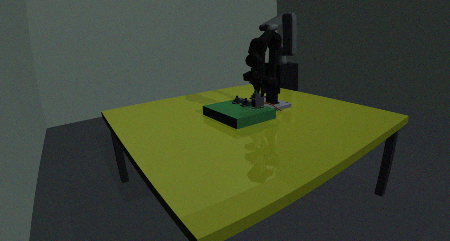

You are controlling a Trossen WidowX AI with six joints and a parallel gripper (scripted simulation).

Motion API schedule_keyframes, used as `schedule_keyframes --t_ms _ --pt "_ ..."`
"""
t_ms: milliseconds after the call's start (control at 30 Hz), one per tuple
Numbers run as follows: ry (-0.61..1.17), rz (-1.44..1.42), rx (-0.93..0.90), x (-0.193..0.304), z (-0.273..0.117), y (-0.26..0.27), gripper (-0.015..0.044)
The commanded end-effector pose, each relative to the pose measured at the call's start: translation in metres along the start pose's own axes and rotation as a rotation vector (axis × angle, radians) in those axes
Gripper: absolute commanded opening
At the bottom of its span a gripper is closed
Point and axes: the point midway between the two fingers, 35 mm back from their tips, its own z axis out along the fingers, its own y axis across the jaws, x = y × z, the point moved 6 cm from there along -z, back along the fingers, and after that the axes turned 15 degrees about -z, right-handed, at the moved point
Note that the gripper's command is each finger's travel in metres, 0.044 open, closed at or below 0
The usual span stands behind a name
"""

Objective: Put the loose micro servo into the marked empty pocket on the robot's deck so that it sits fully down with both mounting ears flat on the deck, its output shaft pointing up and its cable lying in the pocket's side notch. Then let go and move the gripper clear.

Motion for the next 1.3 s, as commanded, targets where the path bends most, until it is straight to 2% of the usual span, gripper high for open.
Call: schedule_keyframes --t_ms 0,1267 --pt "-0.003 0.003 0.006 0.0 0.002 -0.001 0.0" --pt "-0.003 0.003 0.006 0.0 0.026 -0.001 0.0"
